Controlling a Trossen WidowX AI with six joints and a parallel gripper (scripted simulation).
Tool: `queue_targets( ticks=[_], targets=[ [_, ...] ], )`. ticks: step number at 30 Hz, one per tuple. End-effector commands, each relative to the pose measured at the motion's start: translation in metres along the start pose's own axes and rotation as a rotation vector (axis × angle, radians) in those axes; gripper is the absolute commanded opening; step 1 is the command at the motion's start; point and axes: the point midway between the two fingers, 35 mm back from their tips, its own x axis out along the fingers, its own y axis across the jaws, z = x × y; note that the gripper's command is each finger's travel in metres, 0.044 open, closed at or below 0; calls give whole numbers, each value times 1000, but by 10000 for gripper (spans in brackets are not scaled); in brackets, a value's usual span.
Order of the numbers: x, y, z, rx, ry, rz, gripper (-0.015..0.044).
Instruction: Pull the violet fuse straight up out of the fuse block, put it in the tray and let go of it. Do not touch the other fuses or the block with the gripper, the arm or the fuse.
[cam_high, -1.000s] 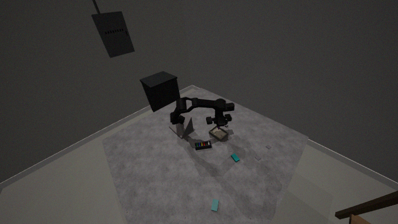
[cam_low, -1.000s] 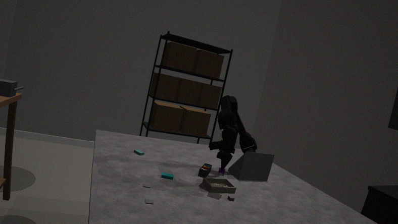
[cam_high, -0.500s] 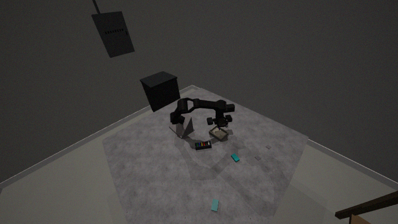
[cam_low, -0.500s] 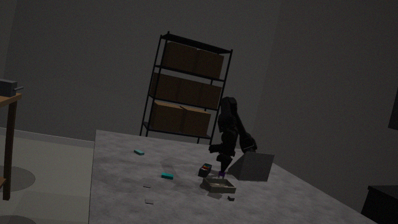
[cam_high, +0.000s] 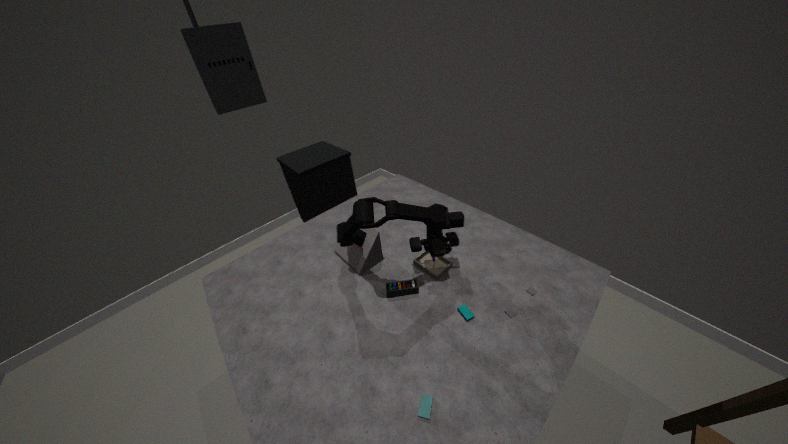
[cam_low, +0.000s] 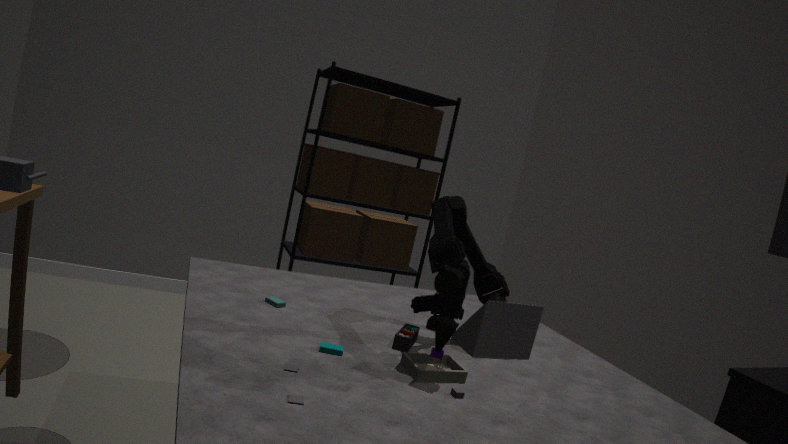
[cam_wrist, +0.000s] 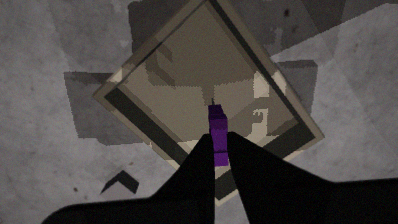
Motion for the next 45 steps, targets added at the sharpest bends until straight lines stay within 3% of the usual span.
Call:
queue_targets(
  ticks=[1, 14, 18, 45],
  targets=[
    [5, -1, 0, -5, -1, -5, 0],
    [-2, 0, 0, -1, 0, -1, 330],
    [-36, -1, 0, -6, 0, -4, 330],
    [-35, -1, 0, -11, -3, -3, 330]
  ],
)
